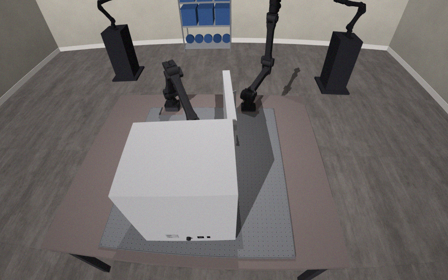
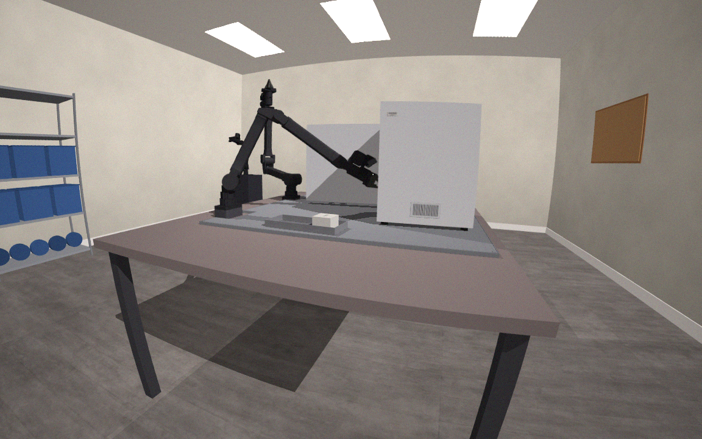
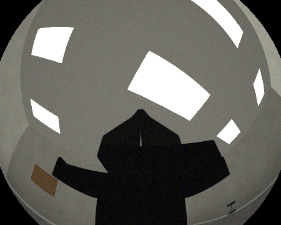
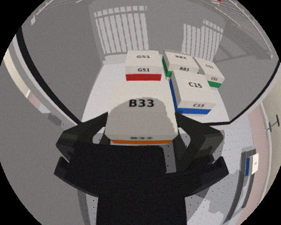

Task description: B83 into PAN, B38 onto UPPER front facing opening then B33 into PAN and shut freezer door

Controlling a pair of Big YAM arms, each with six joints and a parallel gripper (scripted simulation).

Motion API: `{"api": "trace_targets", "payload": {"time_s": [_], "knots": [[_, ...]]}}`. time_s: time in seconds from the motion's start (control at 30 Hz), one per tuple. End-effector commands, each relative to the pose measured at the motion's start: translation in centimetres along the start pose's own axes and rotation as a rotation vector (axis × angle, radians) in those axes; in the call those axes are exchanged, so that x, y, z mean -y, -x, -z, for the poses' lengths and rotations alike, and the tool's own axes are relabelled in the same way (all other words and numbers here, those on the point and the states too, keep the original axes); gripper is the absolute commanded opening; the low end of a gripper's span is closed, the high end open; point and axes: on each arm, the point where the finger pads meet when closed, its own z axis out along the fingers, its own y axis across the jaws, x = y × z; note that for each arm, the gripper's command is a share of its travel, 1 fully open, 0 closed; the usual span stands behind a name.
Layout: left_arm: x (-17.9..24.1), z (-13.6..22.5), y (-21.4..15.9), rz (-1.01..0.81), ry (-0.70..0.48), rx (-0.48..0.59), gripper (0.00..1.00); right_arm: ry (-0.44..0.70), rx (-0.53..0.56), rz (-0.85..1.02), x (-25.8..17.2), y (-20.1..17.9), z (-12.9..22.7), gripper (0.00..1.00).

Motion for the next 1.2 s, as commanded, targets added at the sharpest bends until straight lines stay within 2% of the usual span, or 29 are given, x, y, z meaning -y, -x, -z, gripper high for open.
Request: {"api": "trace_targets", "payload": {"time_s": [0.0,1.17], "knots": [[-0.1,-0.1,-1.3,0.013,0.002,-0.037,0.0,0.019,0.061,-0.033,-1.1,2.6,1.9,0.77],[-0.1,-0.1,-1.3,0.013,0.002,-0.037,0.0,0.02,0.058,-0.034,-1.1,0.1,6.4,0.77]]}}
